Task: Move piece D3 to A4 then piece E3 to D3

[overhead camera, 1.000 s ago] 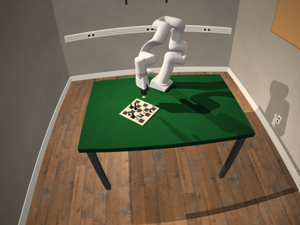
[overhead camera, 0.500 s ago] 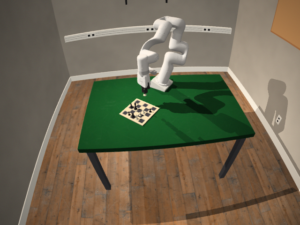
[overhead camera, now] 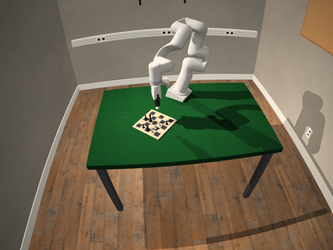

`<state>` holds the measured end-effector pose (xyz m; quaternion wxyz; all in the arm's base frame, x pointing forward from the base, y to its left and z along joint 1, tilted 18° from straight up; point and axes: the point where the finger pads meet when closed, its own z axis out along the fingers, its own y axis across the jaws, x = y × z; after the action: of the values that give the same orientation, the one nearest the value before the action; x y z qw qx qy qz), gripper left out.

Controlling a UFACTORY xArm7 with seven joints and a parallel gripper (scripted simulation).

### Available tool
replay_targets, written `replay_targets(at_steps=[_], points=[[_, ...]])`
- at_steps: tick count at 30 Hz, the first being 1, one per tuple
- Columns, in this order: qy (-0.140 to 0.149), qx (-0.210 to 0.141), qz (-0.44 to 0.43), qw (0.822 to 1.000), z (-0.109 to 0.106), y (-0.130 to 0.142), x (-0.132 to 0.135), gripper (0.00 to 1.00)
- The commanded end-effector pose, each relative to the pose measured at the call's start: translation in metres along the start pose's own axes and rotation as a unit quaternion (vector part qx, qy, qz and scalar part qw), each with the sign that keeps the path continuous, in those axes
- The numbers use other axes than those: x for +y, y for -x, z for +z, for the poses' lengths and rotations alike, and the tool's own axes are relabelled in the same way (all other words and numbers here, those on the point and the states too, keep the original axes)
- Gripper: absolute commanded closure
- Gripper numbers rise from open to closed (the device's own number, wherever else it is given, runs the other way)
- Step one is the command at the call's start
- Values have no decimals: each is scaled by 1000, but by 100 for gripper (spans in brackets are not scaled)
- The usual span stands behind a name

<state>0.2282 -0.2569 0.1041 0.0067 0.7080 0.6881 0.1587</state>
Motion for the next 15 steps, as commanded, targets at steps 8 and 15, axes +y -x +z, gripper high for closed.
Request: replay_targets(at_steps=[8, 15], points=[[-4, 2, 19, 1000, 1, 3, 2, 100], [-5, 2, 19, 1000, 16, 3, 2, 100]])
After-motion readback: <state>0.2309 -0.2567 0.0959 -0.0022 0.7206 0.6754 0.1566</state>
